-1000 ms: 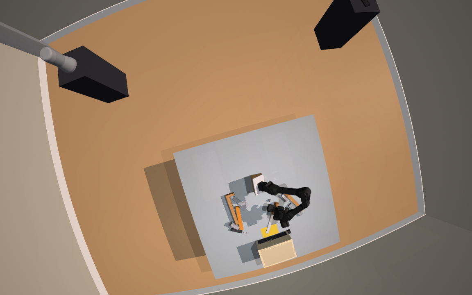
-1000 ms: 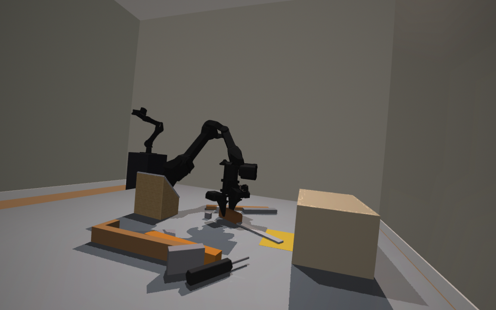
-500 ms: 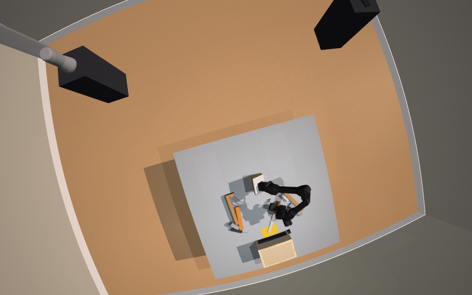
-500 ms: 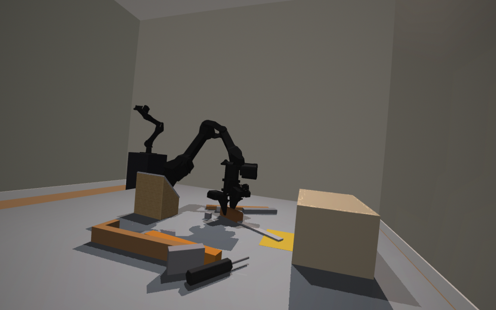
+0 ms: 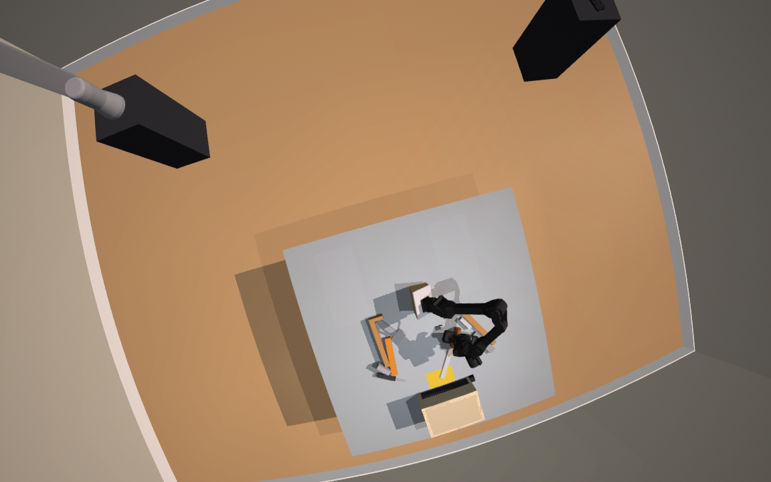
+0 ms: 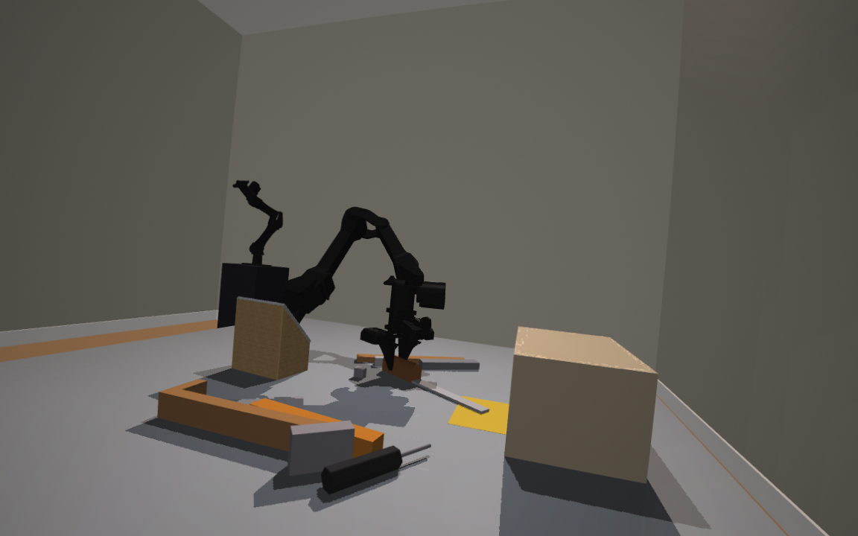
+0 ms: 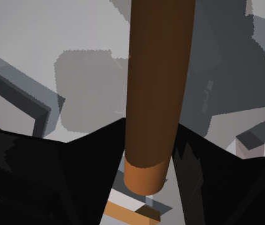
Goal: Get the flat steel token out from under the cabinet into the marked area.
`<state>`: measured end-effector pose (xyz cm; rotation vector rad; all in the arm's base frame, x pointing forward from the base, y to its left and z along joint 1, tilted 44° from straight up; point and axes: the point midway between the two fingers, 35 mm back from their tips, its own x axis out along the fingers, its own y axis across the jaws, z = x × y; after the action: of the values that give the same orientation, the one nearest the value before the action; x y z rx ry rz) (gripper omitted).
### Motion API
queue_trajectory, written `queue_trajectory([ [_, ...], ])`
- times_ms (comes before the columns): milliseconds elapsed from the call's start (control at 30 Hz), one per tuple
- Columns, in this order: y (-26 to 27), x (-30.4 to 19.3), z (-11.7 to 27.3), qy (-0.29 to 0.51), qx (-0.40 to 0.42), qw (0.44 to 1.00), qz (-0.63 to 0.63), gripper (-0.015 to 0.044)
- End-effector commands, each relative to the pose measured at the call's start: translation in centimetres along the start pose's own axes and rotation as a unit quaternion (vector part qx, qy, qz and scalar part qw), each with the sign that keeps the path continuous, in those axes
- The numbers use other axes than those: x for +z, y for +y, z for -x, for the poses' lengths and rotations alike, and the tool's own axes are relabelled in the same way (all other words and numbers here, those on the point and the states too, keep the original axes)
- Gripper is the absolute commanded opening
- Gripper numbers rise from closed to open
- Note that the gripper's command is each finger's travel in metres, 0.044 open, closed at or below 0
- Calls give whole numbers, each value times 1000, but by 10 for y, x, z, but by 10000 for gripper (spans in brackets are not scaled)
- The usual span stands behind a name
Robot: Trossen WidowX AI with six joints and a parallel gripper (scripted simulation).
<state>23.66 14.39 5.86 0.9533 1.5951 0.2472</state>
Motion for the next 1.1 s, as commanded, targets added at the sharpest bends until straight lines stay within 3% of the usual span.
queue_trajectory([
  [0, 6, -3, 1, 0, 3, 1000, 1, 0],
  [1067, 33, -24, 1, 0, 5, 1000, 8, 0],
])
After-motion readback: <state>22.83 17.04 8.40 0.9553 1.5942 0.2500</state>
